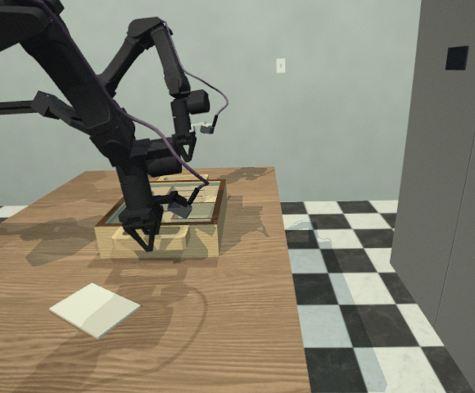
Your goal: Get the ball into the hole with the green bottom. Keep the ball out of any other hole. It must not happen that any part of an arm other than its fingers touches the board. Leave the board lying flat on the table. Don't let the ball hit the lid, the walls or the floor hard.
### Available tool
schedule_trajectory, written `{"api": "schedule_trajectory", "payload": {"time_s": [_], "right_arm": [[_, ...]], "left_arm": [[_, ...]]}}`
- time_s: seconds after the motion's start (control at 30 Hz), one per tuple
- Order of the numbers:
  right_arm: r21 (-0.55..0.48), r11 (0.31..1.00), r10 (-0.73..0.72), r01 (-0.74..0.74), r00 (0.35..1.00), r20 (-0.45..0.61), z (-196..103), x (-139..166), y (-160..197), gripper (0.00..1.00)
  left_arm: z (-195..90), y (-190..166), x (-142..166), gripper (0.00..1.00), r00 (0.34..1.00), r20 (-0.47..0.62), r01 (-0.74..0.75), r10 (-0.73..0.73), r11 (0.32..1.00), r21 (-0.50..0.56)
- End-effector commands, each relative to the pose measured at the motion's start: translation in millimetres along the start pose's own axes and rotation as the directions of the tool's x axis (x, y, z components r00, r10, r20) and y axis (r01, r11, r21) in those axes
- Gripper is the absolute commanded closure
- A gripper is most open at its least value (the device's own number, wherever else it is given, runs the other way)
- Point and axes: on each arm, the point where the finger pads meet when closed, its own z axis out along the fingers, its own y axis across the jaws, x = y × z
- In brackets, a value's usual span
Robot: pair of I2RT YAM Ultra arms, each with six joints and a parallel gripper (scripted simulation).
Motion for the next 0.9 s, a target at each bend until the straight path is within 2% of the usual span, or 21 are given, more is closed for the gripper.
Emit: {"api": "schedule_trajectory", "payload": {"time_s": [0.0,0.13,0.27,0.37,0.5,0.6,0.63,0.7,0.87], "right_arm": [[0.045,0.998,0.045,-0.049,0.995,0.09,-20,-35,-14,0.61],[0.045,0.998,0.045,-0.049,0.995,0.09,-20,-35,-14,0.61],[0.045,0.998,0.045,-0.049,0.995,0.09,-20,-35,-14,0.61],[0.045,0.998,0.045,-0.049,0.995,0.09,-20,-35,-14,0.61],[0.045,0.998,0.045,-0.049,0.995,0.09,-20,-35,-14,0.61],[0.035,0.999,0.0,0.0,1.0,0.013,-21,-1,-6,0.61],[0.033,0.999,0.011,-0.012,0.999,0.034,-24,-12,-7,0.61],[0.035,0.999,0.004,-0.005,1.0,0.02,-29,-5,-7,0.61],[0.031,0.999,0.011,-0.012,0.999,0.035,-48,-11,-7,0.61]], "left_arm": [[3,-10,13,0.61,0.999,-0.041,-0.02,0.021,1.0,0.015],[-5,-10,6,0.61,1.0,-0.013,-0.012,0.012,1.0,0.025],[4,-12,17,0.61,0.999,-0.041,-0.021,0.022,0.999,0.024],[-2,-14,5,0.61,1.0,-0.013,-0.012,0.012,0.999,0.033],[-3,-14,4,0.61,1.0,-0.007,-0.012,0.012,0.999,0.035],[0,-14,8,0.61,1.0,-0.02,-0.015,0.016,0.999,0.033],[0,-14,8,0.61,1.0,-0.02,-0.015,0.016,0.999,0.033],[0,-14,8,0.61,1.0,-0.02,-0.015,0.016,0.999,0.033],[0,-14,8,0.61,1.0,-0.02,-0.015,0.016,0.999,0.033]]}}
